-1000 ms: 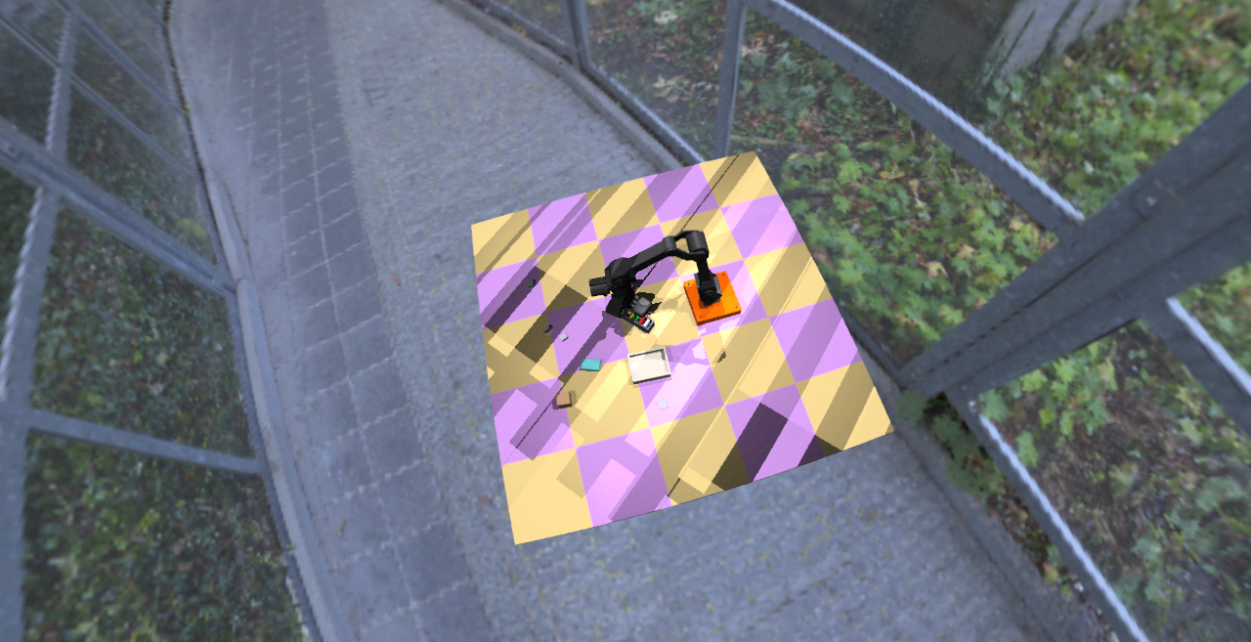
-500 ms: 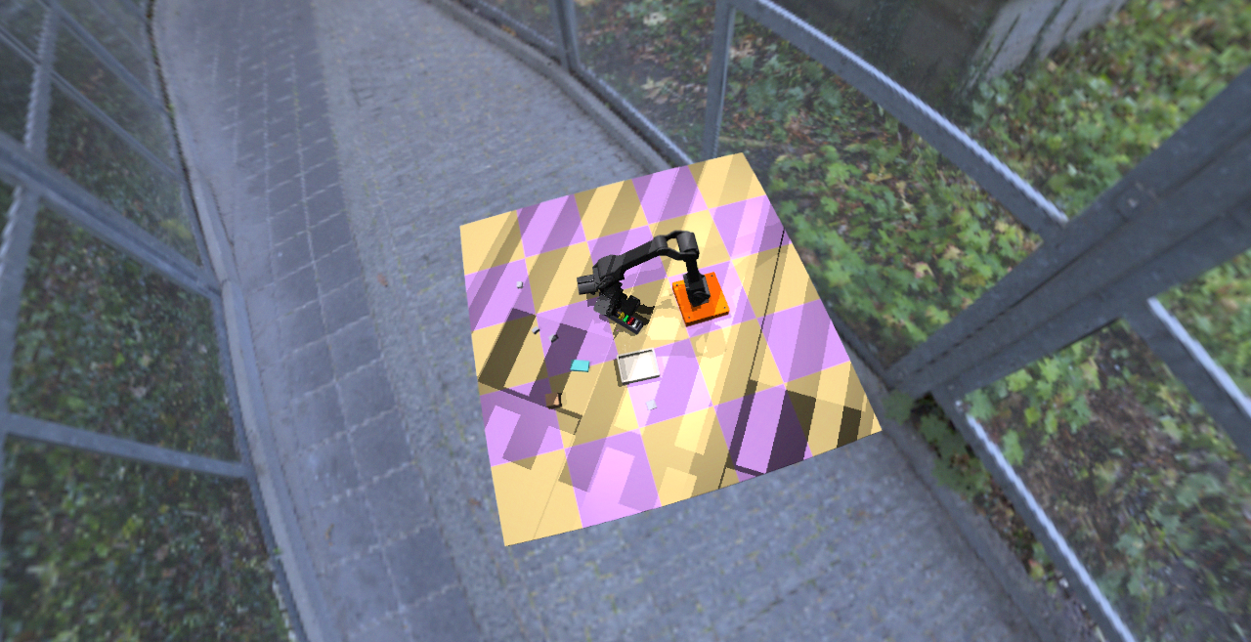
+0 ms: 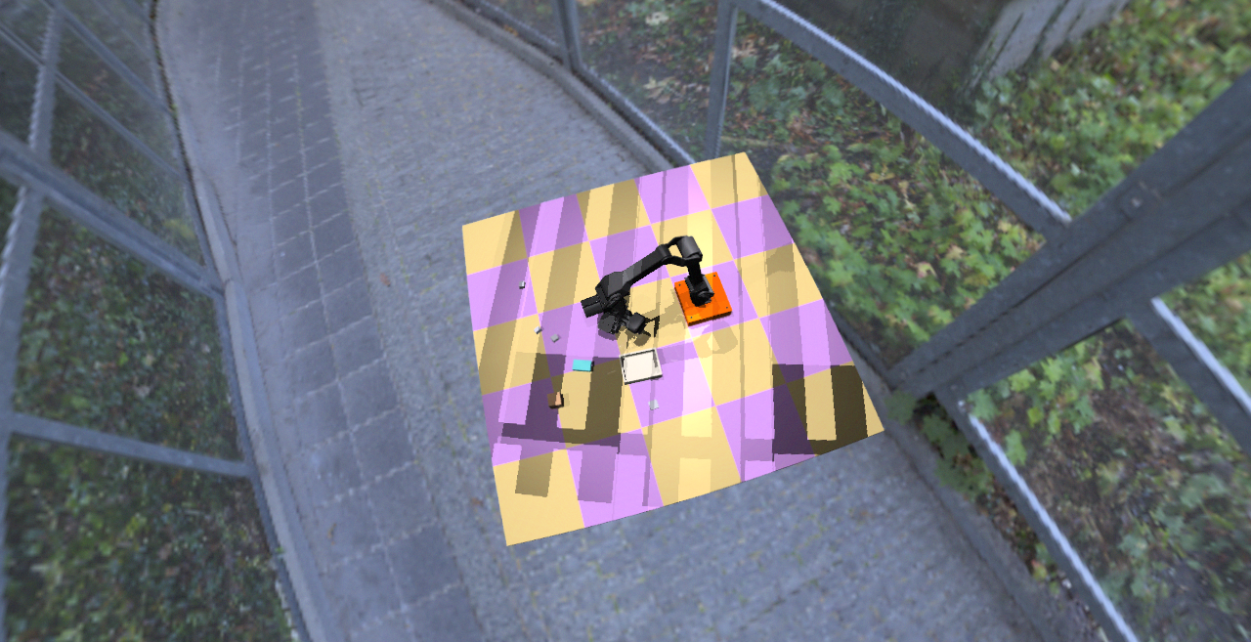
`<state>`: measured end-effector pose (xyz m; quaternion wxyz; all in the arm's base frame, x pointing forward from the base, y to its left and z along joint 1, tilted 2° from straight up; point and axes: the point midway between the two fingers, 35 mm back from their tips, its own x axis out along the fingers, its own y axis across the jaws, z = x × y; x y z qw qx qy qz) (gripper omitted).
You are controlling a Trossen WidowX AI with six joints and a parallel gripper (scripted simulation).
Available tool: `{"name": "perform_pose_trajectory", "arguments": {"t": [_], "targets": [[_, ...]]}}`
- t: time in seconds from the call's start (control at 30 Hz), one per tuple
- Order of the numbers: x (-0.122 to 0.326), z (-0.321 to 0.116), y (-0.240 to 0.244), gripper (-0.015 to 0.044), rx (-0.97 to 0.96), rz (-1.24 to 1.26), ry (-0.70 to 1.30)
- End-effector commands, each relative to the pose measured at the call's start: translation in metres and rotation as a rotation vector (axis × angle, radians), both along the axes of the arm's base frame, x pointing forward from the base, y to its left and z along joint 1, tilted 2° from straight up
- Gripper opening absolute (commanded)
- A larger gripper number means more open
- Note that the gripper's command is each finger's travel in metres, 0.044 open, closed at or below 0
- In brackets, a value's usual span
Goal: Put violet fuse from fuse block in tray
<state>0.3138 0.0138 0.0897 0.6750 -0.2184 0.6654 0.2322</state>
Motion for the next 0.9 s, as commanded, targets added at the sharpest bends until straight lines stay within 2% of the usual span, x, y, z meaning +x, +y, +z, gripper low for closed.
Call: {"name": "perform_pose_trajectory", "arguments": {"t": [0.0,0.67,0.87], "targets": [[0.001,0.001,0.025,0.0000,0.003,-0.003,0.002],[-0.017,0.004,0.138,0.0000,0.016,-0.002,0.005],[-0.020,0.004,0.147,0.0000,0.017,-0.002,0.006]]}}
